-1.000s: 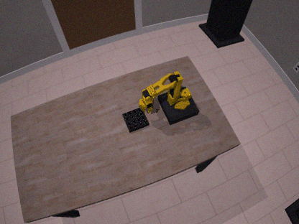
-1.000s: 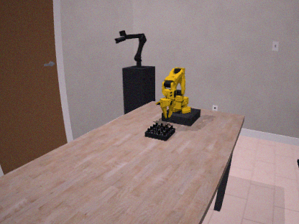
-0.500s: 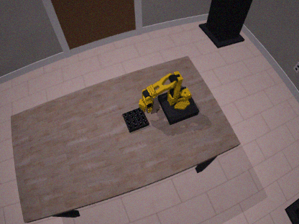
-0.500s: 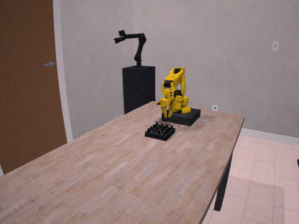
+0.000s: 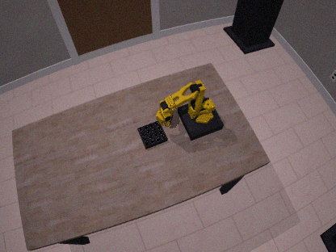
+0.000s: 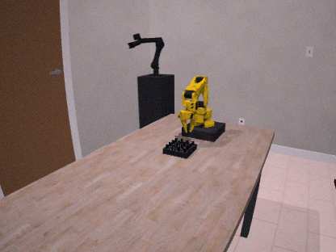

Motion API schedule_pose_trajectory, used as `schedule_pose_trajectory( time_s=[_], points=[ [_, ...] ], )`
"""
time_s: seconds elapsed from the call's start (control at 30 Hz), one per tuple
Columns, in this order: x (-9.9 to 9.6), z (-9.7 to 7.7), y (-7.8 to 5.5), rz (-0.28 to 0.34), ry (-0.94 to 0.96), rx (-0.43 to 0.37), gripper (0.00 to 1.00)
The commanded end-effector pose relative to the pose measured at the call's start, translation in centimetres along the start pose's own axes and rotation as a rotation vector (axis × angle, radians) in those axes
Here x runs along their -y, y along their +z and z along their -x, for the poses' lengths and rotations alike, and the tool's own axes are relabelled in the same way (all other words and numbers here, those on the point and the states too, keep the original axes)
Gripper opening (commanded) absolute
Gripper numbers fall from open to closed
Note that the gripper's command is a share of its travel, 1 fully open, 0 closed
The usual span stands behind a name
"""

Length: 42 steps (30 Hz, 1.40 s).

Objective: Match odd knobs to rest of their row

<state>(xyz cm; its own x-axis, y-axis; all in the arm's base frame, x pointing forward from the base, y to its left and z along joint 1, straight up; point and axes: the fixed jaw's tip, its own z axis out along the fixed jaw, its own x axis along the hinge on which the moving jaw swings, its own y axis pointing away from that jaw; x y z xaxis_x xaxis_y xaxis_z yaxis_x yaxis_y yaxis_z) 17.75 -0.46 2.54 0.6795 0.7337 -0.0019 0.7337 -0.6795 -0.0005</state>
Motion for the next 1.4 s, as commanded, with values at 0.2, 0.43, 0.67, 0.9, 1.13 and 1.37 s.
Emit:
schedule_pose_trajectory(
  time_s=[0.2,0.43,0.67,0.9,1.13,1.37],
  points=[
    [0.27,0.08,0.03,0.001,0.16,-0.003,0.08],
    [0.31,0.22,0.03,0.001,0.35,-0.003,0.08],
    [0.37,0.33,0.03,0.001,0.509,-0.003,0.08],
    [0.49,0.48,0.03,0.0,0.762,-0.003,0.09],
    [0.61,0.58,0.03,0.0,0.959,-0.004,0.09],
    [0.83,0.67,0.03,0.0,1.252,-0.004,0.09]
  ],
)
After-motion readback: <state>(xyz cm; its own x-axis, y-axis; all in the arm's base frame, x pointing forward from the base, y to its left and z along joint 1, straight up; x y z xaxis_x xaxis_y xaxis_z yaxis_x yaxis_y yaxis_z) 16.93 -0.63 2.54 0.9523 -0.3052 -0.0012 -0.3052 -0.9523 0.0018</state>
